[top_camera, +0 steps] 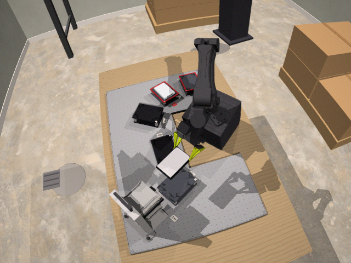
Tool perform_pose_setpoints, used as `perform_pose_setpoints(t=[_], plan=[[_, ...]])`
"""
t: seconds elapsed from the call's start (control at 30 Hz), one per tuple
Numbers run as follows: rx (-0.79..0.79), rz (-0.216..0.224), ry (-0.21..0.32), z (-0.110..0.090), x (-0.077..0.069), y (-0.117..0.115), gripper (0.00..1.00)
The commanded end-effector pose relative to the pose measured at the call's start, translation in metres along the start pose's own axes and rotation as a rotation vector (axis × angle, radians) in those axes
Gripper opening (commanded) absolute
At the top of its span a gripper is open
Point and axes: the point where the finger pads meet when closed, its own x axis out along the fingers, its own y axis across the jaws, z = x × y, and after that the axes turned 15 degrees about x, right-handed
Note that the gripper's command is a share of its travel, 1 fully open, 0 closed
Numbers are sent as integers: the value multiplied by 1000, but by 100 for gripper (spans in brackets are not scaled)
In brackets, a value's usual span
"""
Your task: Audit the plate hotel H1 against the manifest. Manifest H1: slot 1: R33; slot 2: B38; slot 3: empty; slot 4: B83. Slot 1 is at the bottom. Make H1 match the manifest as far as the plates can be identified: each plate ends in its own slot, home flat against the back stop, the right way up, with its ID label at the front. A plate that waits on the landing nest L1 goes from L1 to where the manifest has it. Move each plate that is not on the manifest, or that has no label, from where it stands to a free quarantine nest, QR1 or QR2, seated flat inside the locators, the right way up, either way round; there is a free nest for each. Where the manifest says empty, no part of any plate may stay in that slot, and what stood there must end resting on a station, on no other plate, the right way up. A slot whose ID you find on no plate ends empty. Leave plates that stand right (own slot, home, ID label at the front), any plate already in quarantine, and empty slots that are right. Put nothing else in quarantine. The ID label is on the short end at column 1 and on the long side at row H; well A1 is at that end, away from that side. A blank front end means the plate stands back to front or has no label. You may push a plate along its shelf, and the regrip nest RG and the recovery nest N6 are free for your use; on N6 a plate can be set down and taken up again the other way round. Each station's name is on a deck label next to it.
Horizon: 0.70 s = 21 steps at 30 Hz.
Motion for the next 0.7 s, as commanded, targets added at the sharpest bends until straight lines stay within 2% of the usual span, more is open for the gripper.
perform_pose_setpoints(t=[0.0, 0.43, 0.47, 0.53, 0.67], plan=[[7, 4, -19, 8, -4, 3, 86], [7, 4, -19, 8, -4, 3, 86], [13, 20, -40, 18, -10, 8, 86], [6, -8, -25, 16, 0, 3, 86], [12, 4, -34, 20, 1, 6, 86]])
